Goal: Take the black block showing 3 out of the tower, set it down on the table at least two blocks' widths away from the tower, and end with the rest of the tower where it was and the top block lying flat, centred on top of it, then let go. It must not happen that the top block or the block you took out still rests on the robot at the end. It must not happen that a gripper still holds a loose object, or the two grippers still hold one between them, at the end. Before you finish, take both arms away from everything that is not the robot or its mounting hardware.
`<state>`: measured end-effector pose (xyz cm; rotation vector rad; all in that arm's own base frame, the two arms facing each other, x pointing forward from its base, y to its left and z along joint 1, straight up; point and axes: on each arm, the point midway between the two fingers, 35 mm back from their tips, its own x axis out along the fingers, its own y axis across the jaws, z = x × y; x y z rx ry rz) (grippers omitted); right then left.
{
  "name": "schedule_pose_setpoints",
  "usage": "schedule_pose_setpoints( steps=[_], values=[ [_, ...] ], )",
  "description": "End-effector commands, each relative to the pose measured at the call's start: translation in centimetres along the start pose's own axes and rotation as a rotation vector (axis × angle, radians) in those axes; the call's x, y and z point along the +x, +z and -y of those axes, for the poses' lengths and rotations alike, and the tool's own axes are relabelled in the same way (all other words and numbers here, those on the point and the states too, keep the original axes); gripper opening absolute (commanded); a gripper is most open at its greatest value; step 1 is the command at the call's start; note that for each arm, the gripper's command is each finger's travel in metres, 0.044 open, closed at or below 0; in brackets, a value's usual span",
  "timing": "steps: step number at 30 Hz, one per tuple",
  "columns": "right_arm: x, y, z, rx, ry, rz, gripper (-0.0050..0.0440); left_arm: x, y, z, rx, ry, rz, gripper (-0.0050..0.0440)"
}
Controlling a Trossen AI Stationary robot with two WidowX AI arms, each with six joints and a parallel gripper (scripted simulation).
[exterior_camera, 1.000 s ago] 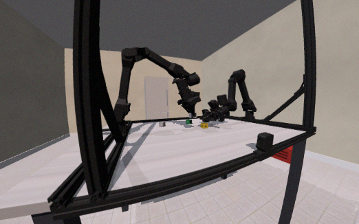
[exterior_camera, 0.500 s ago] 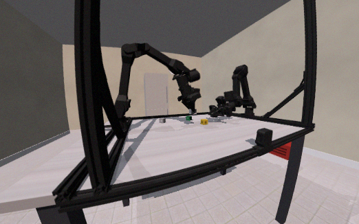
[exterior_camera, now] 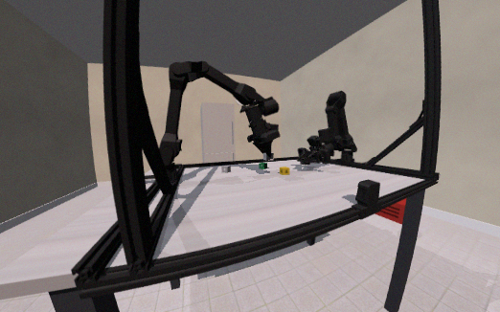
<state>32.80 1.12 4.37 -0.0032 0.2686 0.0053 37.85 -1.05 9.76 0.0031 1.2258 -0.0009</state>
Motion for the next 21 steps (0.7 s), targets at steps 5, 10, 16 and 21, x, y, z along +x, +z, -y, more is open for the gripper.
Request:
schedule_pose_setpoints(
  steps=[5,10,16,21],
  values=[
    [0.5,-3.1,0.1,0.011,-0.007,-0.071,0.0048,0.0,0.1,0.0,-0.002,-0.001,0.004,0.0],
    [0.5,-3.1,0.1,0.011,-0.007,-0.071,0.012,0.0,0.1,0.0,-0.002,-0.001,0.004,0.0],
    [0.4,-3.0,0.0,0.01,-0.012,-0.07,0.0264,0.0,0.1,0.0,-0.002,-0.001,0.004,0.0],
    [-3.1,-1.5,-1.0,-0.002,-0.134,-0.02,0.0384,0.0,0.1,0.0,-0.002,-0.001,0.004,0.0]
  ],
)
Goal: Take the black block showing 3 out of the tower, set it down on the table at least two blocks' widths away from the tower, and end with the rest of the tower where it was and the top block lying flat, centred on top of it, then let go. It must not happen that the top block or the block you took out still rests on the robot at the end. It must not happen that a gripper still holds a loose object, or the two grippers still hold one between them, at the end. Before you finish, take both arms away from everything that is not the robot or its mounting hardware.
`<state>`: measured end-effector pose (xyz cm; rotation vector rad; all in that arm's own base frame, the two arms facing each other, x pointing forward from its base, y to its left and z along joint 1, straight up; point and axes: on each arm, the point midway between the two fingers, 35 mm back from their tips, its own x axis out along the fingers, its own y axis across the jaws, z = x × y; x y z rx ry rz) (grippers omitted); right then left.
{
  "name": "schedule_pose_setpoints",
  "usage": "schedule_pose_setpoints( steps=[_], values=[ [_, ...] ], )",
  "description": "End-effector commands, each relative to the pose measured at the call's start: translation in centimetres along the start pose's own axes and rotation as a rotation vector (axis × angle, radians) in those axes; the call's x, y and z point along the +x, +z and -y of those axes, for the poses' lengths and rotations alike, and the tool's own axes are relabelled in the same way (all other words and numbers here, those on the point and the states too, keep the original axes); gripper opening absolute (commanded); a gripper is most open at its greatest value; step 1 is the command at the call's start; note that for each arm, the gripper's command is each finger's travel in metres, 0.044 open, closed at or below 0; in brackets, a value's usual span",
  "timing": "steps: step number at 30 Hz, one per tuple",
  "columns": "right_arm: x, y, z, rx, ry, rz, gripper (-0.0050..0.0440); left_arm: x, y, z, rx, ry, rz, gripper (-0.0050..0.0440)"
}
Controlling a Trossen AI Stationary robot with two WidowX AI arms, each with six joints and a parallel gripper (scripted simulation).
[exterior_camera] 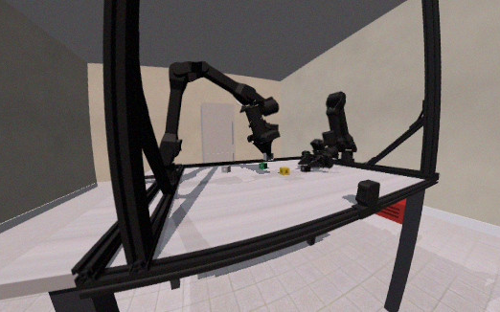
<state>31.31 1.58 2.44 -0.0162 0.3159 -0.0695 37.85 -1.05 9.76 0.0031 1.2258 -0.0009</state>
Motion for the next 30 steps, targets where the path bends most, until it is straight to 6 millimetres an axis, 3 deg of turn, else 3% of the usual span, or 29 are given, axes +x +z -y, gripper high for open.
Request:
schedule_pose_setpoints(
  steps=[1,12,21,30],
  values=[
    [-2.9,0.9,-0.4,0.004,-0.08,0.039,0.04,0.0,0.1,0.0,-0.002,-0.001,0.004,0.0],
    [-3.5,1.0,-0.4,0.005,-0.097,0.048,0.04,0.0,0.2,0.0,-0.002,-0.001,0.004,0.0],
    [-3.5,1.0,-0.4,0.005,-0.097,0.048,0.04,2.6,7.5,0.0,-0.002,-0.001,0.004,0.0],
    [-3.5,1.0,-0.4,0.005,-0.097,0.048,0.04,3.3,7.4,0.0,-0.002,-0.001,0.004,0.0]
  ],
)
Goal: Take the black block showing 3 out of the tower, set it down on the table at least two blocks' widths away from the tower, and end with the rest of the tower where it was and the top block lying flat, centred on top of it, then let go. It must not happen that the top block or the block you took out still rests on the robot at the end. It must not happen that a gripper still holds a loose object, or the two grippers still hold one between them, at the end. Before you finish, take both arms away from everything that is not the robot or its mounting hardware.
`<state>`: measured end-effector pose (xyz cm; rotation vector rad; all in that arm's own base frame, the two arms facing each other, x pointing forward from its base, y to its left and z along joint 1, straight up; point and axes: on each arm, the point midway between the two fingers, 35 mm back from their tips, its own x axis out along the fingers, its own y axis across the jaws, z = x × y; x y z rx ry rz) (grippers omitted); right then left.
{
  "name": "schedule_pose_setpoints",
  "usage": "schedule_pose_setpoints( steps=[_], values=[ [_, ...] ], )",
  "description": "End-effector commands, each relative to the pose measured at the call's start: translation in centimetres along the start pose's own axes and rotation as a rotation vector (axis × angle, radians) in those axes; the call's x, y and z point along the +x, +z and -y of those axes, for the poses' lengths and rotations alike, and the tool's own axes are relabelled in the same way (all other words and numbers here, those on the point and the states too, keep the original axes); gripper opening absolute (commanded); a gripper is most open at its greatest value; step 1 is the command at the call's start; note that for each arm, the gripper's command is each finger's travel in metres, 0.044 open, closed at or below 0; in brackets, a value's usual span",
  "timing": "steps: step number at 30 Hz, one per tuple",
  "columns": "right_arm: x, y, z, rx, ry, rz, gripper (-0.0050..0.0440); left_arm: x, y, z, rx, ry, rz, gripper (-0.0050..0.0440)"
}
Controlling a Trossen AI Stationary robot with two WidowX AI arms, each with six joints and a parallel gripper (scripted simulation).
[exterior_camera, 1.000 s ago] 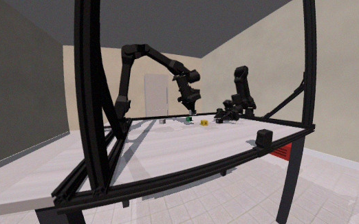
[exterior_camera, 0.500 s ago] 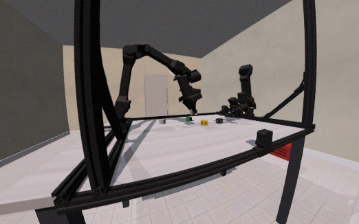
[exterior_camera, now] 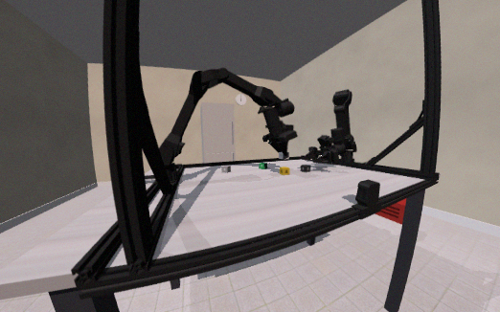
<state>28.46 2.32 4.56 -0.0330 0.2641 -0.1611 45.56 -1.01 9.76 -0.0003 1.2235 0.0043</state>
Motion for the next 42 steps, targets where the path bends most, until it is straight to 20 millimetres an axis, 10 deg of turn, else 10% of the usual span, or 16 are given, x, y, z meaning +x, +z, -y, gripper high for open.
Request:
schedule_pose_setpoints(
  steps=[1,20,38,42],
  values=[
    [-0.1,-0.1,0.1,0.005,-0.005,-0.003,0.04,1.5,-0.1,0.0,0.003,-0.003,0.002,0.0],
    [-0.1,-0.1,0.1,0.005,-0.005,-0.003,0.04,3.8,-1.0,0.0,0.003,-0.003,0.002,0.0],
    [-0.1,-0.1,0.1,0.005,-0.005,-0.003,0.04,2.3,-0.4,0.0,0.003,-0.003,0.002,0.0384],
    [-0.1,-0.1,0.1,0.005,-0.005,-0.003,0.04,2.3,-0.4,0.0,0.003,-0.003,0.002,0.04]
  ],
)
